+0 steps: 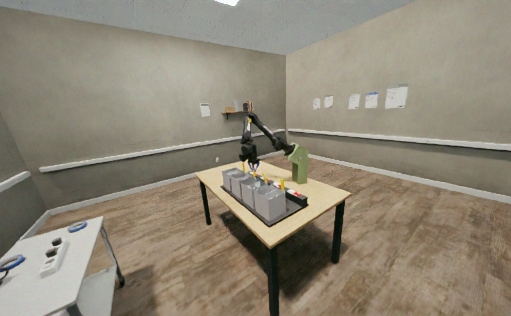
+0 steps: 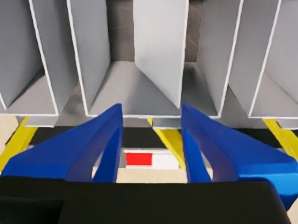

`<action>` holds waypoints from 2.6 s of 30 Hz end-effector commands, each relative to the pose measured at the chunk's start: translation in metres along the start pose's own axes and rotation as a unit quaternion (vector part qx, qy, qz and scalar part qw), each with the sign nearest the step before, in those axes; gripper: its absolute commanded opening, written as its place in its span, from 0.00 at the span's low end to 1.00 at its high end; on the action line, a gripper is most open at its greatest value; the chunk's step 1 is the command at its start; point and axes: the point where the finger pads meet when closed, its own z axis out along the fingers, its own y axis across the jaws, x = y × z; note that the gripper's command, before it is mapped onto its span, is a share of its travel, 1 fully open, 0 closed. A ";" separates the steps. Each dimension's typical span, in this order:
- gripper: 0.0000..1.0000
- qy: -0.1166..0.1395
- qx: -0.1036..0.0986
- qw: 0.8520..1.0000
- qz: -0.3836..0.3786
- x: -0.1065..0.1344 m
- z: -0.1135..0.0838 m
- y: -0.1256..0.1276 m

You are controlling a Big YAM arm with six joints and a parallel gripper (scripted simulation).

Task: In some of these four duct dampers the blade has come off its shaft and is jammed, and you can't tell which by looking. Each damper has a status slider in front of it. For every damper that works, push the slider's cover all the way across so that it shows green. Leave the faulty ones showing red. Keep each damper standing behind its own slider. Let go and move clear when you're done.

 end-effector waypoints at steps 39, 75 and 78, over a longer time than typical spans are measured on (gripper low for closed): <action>0.36 -0.002 -0.008 1.000 0.007 -0.019 -0.007 0.043; 0.36 0.010 0.000 1.000 0.006 -0.004 -0.004 0.183; 0.36 0.010 0.000 1.000 0.006 -0.004 -0.004 0.183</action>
